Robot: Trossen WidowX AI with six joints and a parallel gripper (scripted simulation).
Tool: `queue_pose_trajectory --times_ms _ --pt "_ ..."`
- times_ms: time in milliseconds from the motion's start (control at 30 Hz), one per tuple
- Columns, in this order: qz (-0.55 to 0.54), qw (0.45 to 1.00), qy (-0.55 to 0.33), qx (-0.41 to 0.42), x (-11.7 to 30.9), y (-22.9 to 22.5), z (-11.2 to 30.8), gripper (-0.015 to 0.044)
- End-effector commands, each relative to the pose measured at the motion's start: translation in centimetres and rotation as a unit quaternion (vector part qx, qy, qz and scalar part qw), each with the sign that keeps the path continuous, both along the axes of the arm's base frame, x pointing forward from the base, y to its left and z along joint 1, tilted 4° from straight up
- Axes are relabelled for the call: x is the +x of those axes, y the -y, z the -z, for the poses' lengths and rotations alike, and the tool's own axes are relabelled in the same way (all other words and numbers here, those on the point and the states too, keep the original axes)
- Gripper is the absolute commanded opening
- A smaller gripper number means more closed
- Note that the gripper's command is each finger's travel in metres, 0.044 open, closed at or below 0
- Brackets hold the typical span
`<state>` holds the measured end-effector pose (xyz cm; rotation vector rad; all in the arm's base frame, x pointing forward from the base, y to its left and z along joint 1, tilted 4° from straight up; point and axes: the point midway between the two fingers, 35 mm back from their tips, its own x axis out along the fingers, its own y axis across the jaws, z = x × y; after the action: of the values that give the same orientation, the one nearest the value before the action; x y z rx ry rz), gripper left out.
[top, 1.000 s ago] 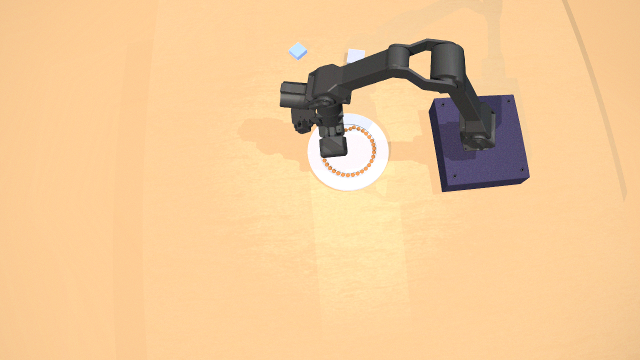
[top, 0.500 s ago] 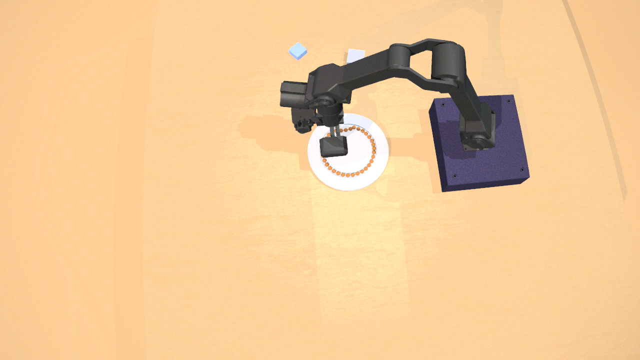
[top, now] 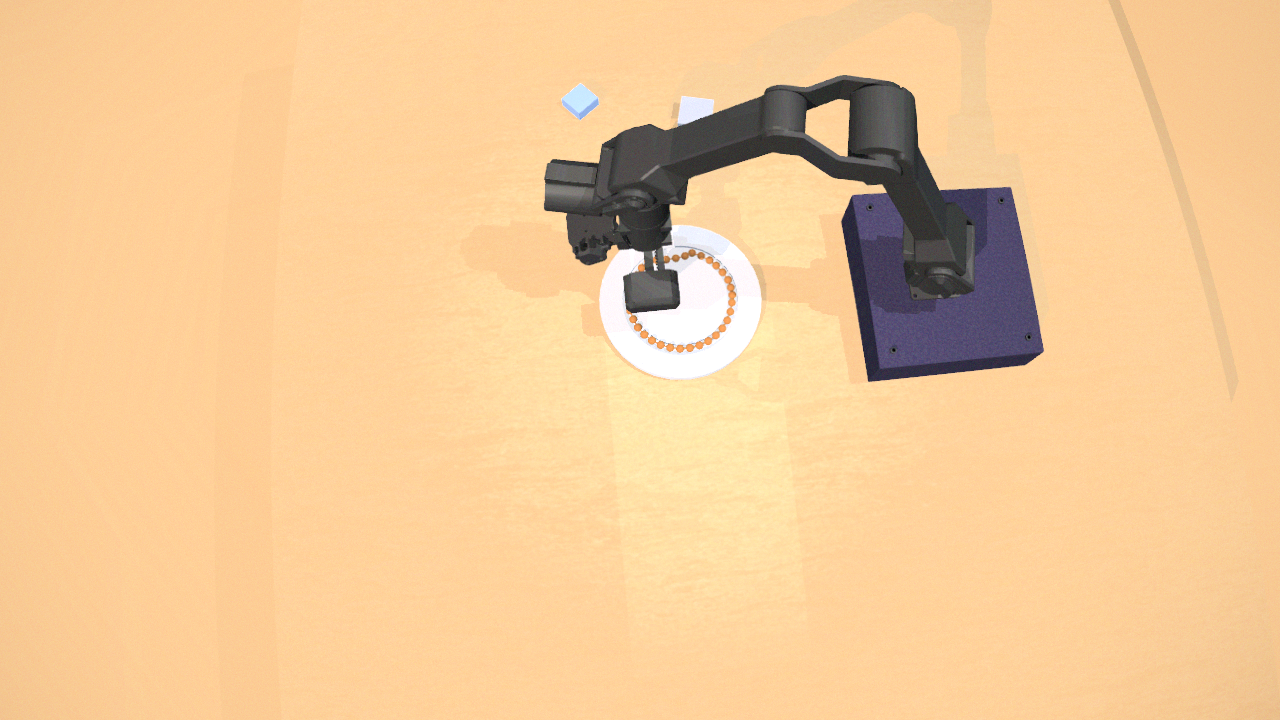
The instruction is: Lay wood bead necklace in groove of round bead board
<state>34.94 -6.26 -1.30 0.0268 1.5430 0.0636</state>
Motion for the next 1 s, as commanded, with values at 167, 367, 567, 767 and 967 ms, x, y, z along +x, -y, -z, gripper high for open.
queue_pose_trajectory --times_ms 167,367,567,767,967 --pt "0.001 1.0 0.0 -0.001 -1.1 0.1 -1.7 0.0335" --pt "0.003 1.0 -0.001 -0.001 -2.4 0.2 -3.1 0.0177" --pt "0.003 1.0 -0.001 -0.001 -2.4 0.1 -1.5 0.012" --pt "0.004 1.0 0.004 -0.001 -2.0 0.1 -1.9 0.012" --pt "0.004 1.0 0.002 -0.001 -2.1 0.1 -1.0 0.012"
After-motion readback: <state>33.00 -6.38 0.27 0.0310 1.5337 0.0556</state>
